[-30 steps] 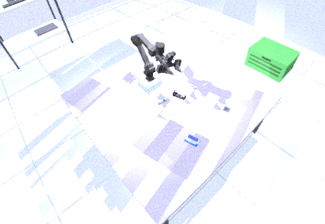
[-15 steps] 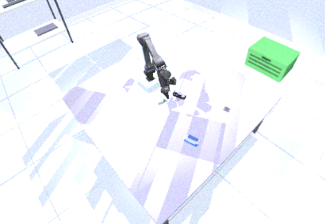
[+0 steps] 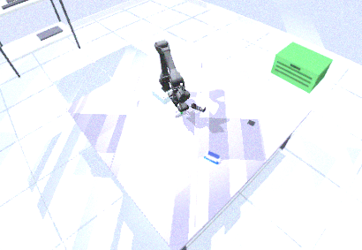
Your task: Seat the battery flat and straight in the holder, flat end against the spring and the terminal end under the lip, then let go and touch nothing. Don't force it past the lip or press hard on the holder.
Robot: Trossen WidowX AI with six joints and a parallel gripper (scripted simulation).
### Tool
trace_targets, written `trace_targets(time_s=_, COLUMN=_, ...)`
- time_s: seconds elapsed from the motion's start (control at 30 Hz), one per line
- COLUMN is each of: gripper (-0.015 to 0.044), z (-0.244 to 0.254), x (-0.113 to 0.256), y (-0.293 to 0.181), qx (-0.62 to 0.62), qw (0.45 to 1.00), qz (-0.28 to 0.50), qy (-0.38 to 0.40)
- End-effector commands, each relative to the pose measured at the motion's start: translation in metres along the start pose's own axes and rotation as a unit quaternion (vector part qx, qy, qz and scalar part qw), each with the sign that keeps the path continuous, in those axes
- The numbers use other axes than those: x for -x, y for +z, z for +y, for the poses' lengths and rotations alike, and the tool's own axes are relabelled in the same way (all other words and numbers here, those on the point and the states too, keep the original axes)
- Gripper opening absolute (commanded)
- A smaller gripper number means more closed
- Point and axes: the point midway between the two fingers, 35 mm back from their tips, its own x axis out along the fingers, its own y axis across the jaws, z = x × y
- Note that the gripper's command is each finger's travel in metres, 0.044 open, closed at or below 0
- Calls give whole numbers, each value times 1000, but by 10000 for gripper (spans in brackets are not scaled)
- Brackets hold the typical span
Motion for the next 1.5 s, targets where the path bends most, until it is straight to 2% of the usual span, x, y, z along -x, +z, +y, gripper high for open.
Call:
trace_targets(time_s=0.0, gripper=234, z=-1, x=-6, y=0, qx=4, qw=1000, qz=0, qy=4)
trace_targets(time_s=1.07, gripper=234, z=0, x=-50, y=0, qx=4, qw=1000, qz=0, qy=5)
trace_targets(time_s=1.17, gripper=155, z=0, x=-50, y=0, qx=4, qw=1000, qz=0, qy=5)
trace_targets(time_s=1.47, gripper=95, z=0, x=-50, y=0, qx=4, qw=1000, qz=0, qy=5)
